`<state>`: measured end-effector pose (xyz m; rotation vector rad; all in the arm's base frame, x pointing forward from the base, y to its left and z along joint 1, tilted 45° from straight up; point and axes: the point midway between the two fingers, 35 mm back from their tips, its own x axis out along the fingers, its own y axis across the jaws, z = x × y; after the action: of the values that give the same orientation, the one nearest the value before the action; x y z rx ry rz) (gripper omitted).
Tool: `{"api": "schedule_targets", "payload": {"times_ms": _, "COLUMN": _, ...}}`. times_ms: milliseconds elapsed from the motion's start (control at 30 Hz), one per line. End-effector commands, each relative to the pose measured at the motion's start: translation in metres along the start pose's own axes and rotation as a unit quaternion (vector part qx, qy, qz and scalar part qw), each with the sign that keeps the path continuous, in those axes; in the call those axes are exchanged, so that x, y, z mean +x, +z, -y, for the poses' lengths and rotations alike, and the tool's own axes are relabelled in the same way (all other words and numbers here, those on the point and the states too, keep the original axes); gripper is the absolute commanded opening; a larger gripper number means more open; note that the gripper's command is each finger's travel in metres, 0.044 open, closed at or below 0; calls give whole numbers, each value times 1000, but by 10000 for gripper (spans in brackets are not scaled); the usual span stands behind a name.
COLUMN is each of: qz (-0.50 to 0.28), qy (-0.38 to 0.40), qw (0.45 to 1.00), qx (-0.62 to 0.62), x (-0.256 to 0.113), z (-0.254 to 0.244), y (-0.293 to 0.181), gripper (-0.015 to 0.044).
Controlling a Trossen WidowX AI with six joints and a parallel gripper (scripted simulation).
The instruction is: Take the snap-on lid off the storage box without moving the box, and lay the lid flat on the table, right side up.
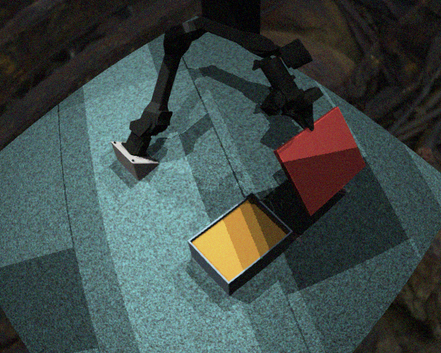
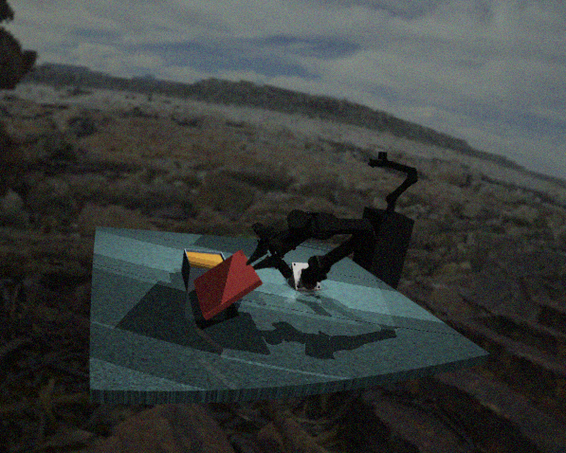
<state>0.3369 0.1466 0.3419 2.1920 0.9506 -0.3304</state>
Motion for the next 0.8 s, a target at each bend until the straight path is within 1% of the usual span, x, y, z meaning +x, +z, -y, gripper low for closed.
{"api": "schedule_targets", "payload": {"times_ms": 0, "qz": 1, "qy": 6, "qw": 1000, "qx": 2, "x": 1, "z": 0, "y": 0, "gripper": 0}}
{"api": "schedule_targets", "payload": {"times_ms": 767, "qz": 1, "qy": 6, "qw": 1000, "qx": 2, "x": 13, "z": 14, "y": 0, "gripper": 0}}
